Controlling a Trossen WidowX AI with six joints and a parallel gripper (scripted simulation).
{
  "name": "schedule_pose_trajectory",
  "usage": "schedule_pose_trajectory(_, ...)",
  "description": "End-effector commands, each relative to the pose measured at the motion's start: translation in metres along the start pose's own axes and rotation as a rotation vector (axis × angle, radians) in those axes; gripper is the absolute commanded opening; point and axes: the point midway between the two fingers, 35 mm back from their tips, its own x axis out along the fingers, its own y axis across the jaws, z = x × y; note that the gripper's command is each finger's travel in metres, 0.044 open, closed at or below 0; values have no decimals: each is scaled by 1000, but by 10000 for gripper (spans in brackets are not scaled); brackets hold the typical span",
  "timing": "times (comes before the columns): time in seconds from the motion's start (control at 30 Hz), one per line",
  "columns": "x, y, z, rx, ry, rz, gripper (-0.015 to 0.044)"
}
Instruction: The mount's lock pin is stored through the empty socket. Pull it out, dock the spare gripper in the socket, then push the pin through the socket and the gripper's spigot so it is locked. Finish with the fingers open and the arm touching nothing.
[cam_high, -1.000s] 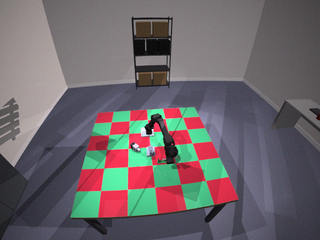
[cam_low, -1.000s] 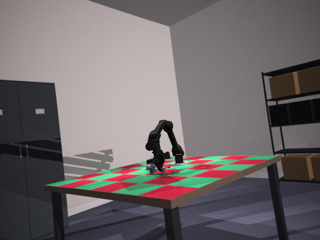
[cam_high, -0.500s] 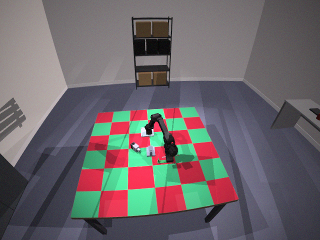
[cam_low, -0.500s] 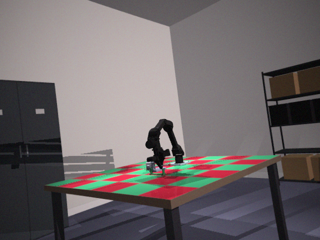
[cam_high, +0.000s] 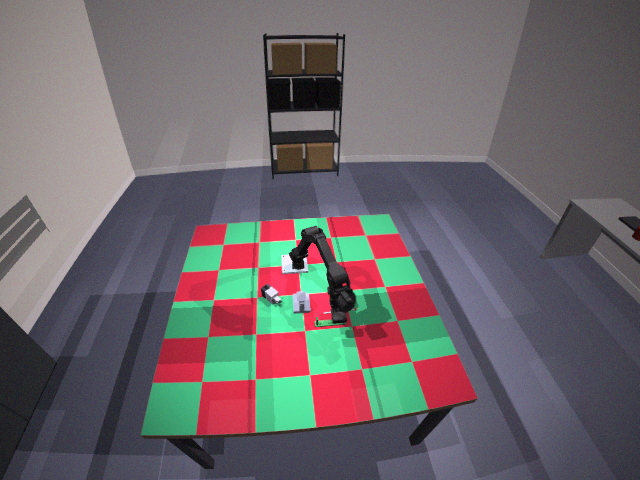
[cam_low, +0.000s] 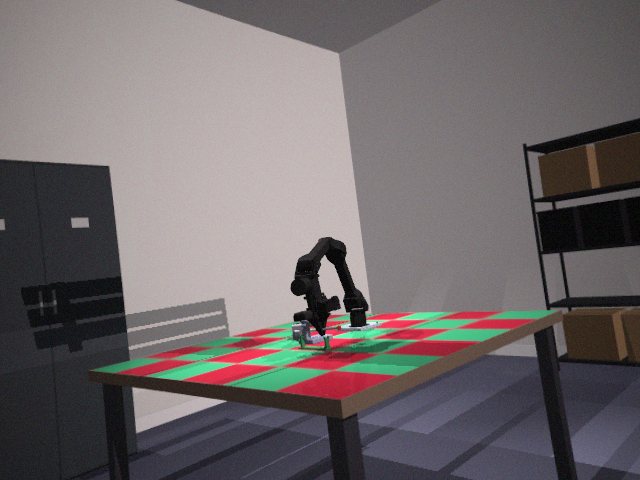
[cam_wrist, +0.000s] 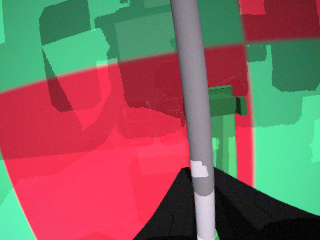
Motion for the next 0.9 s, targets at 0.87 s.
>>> schedule_pose_trajectory(0.87,-9,-14,-54,-9,6,7,0)
